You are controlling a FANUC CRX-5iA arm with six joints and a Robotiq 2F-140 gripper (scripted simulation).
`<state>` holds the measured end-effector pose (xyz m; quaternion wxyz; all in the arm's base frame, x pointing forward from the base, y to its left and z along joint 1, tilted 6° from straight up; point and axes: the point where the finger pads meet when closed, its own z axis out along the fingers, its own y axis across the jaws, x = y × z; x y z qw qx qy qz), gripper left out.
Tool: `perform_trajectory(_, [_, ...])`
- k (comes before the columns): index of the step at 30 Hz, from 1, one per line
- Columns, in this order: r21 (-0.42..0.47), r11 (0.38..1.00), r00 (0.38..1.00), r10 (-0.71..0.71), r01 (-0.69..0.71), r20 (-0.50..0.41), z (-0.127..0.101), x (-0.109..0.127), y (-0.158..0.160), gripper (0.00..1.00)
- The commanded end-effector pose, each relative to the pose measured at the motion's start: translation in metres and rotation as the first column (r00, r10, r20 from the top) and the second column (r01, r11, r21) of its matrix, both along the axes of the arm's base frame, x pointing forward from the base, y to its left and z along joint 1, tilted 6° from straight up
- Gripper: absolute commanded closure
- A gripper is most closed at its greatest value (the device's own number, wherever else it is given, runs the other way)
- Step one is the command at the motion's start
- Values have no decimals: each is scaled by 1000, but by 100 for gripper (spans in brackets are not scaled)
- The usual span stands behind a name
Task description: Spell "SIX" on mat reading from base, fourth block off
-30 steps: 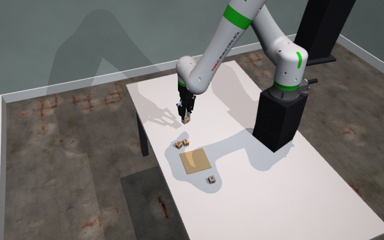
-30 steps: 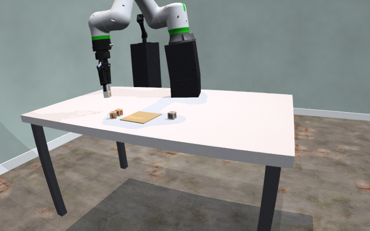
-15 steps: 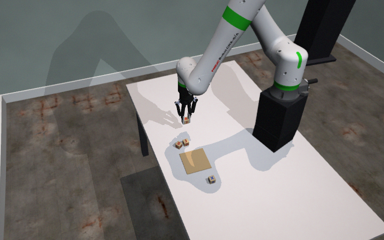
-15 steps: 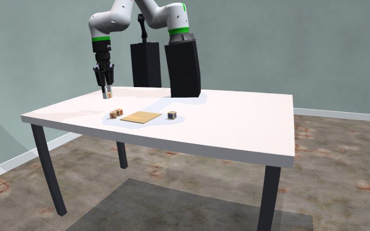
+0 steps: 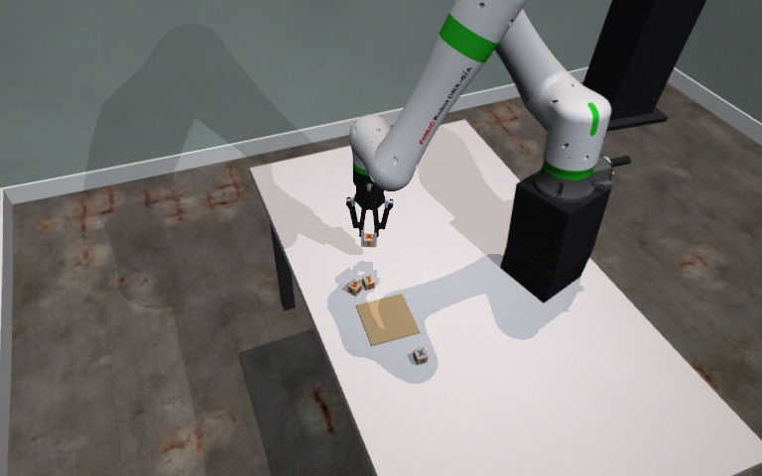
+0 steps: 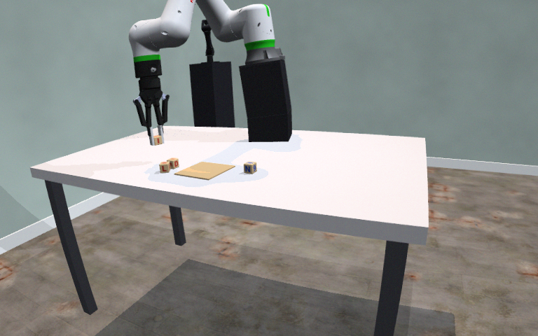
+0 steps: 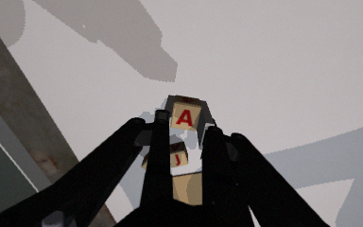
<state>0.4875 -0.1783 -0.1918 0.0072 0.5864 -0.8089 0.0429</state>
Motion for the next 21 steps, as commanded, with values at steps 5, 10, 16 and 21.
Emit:
perform_trajectory(5, [-6, 968, 968, -249, 249, 25, -3, 0, 0, 84])
perform_trajectory(10, [4, 924, 923, -383, 383, 36, -5, 0, -1, 84])
perform_trajectory(16, [12, 884, 883, -468, 468, 42, -6, 0, -1, 84])
perform_trajectory(21, [15, 867, 866, -498, 498, 44, -7, 0, -1, 84])
